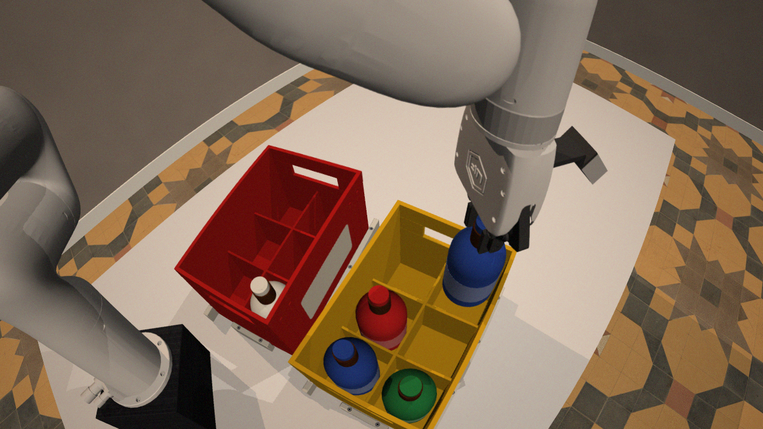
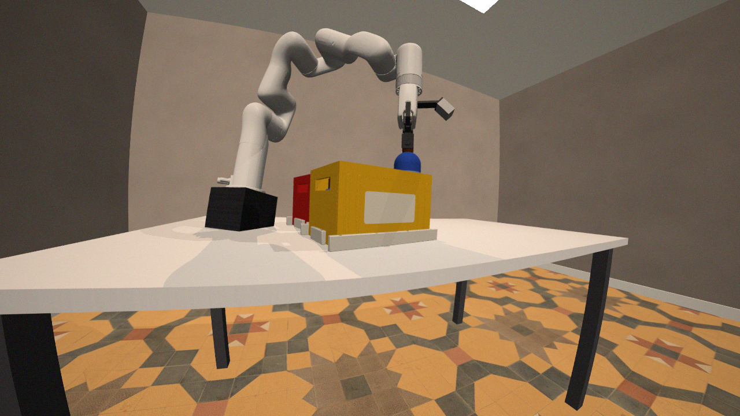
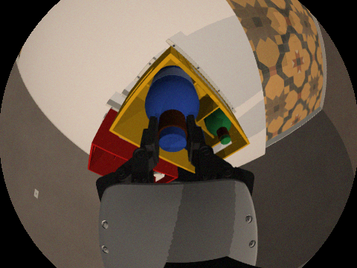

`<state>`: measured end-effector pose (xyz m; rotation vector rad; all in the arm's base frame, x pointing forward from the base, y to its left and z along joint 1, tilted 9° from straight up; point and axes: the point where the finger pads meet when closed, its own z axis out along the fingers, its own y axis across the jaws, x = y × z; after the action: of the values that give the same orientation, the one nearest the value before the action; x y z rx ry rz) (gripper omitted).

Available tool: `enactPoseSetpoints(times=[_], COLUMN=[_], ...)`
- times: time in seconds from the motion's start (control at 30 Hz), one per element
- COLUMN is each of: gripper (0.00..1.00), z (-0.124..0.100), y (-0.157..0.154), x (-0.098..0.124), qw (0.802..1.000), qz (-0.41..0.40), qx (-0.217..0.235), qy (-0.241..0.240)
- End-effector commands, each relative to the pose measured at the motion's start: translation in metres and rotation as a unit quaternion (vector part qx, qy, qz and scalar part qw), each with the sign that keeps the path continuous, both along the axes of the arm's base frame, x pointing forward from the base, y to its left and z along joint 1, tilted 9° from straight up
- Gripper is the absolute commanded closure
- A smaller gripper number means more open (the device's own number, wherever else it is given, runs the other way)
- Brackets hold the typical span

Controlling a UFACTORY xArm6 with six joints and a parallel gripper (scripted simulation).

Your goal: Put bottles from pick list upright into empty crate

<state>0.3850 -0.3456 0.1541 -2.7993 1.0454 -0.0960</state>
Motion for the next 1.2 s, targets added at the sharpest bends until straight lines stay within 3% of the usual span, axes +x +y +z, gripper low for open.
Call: enactPoseSetpoints(times=[0.0, 1.17], gripper=[1.00, 1.00], z=[0.006, 0.057], y=[-0.002, -0.008], x=[0.000, -0.006], qw=[1.000, 1.000], qz=[0.000, 0.000], qx=[-0.002, -0.002], qy=[-0.001, -0.001])
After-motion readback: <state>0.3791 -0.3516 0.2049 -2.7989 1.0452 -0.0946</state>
